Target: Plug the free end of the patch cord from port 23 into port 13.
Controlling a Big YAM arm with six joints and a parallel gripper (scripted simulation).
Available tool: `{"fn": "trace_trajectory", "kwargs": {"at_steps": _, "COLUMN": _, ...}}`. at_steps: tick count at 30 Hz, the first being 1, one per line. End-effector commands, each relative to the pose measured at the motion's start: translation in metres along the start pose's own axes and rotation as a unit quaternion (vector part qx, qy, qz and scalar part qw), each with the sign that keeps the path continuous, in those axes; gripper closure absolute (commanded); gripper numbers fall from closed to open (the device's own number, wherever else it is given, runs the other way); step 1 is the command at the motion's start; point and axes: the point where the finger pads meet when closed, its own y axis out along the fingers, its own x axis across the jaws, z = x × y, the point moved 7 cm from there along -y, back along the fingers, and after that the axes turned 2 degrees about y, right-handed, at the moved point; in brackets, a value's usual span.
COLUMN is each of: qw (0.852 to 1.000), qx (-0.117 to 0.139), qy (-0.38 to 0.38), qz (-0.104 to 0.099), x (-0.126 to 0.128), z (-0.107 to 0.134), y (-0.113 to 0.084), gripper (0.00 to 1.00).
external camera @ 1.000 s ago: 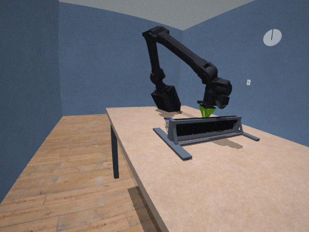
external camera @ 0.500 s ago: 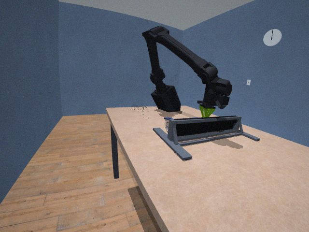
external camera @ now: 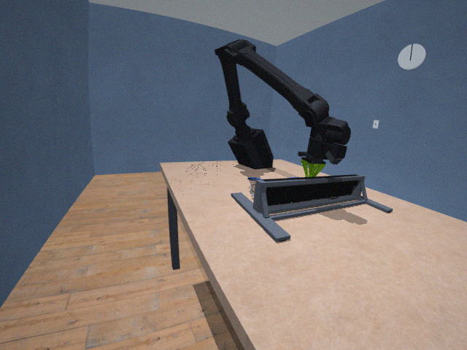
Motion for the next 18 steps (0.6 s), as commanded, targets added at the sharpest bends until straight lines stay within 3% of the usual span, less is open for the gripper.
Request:
{"fn": "trace_trajectory", "kwargs": {"at_steps": 1, "qw": 0.997, "qx": -0.069, "qy": 0.043, "qz": -0.012, "x": -0.0079, "z": -0.0596, "y": -0.0246, "gripper": 1.0}}
{"fn": "trace_trajectory", "kwargs": {"at_steps": 18, "qw": 0.996, "qx": -0.073, "qy": 0.044, "qz": -0.014, "x": -0.0071, "z": -0.0607, "y": -0.0268, "gripper": 1.0}}
